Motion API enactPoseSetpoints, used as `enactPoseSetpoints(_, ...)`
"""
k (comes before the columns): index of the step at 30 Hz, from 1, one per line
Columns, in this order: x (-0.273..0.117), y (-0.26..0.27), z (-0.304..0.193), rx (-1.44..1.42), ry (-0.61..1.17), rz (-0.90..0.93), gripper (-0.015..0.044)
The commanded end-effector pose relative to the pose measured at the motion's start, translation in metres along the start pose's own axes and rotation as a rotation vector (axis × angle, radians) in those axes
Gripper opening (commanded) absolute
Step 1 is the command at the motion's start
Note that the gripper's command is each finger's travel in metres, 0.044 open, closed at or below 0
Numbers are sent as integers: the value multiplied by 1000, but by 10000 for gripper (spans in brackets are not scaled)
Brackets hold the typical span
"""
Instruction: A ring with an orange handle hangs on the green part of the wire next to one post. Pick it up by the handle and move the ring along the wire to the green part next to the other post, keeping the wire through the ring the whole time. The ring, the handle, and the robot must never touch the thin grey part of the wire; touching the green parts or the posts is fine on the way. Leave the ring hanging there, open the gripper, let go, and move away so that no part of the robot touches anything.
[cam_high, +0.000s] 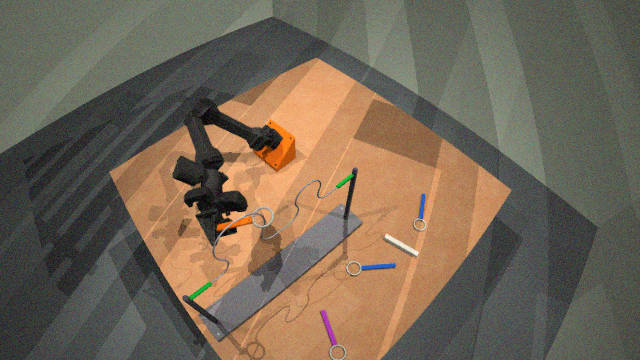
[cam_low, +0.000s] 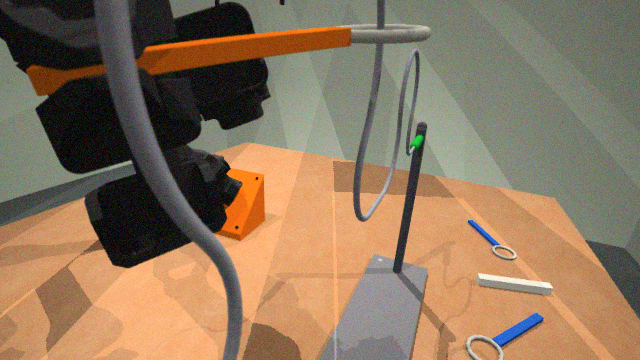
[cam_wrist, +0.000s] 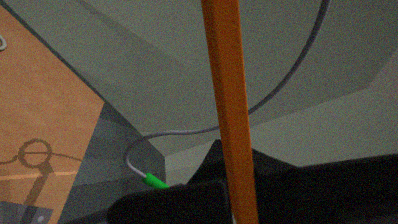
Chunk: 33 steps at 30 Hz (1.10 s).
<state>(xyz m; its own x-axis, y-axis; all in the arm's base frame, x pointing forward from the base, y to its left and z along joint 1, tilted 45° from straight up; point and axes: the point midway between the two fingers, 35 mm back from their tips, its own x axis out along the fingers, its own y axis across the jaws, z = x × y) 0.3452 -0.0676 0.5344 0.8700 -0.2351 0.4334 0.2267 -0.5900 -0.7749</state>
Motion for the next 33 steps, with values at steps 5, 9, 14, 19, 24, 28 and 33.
enactPoseSetpoints(5,0,-4,1,-101,-17,-56,-150)
enactPoseSetpoints(9,0,-6,2,-149,-23,-84,-150)
enactPoseSetpoints(14,0,-9,2,-210,-30,-119,-150)
enactPoseSetpoints(19,0,-12,3,-271,-38,-153,-150)
enactPoseSetpoints(24,0,-14,4,-331,-45,-187,-150)
enactPoseSetpoints(28,0,-16,4,-378,-51,-214,-150)
enactPoseSetpoints(33,0,-18,5,-433,-57,-245,-150)
